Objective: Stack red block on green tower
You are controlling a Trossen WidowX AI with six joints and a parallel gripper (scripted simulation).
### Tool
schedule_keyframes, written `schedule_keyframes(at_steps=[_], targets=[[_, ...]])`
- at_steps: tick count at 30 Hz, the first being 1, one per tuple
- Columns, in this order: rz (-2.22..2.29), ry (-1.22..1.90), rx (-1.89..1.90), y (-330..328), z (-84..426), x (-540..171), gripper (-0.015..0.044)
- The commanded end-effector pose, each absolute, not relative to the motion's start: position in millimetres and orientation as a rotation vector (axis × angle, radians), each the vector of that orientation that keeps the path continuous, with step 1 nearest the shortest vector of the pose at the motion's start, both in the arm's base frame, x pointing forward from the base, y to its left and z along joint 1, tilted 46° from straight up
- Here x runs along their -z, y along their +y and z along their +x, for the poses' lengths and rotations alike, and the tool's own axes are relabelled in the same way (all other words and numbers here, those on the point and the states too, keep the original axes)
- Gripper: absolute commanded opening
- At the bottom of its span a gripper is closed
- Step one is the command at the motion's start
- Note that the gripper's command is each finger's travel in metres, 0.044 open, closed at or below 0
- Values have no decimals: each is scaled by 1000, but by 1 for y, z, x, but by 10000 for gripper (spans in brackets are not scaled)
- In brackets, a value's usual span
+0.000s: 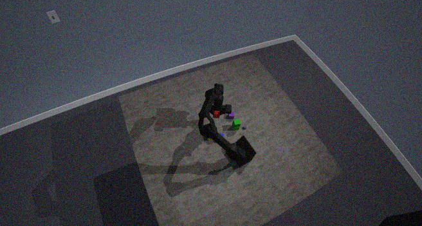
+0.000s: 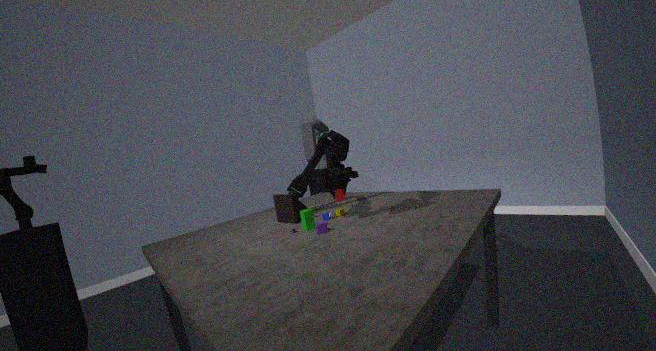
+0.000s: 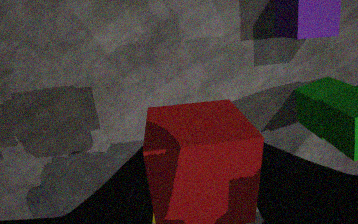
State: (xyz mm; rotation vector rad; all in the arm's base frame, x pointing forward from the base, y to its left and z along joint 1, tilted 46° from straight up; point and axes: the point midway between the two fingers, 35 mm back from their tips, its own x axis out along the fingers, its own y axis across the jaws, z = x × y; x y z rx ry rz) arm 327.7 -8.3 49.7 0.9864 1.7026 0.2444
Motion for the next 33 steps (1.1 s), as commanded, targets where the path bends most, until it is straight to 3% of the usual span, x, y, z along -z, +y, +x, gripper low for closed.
schedule_keyframes(at_steps=[1, 10, 33], targets=[[976, 1701, -246, -18, 329, -59, 0], [974, 1700, -242, -26, 324, -52, 0], [971, 1705, -237, -107, 233, 22, 0]])
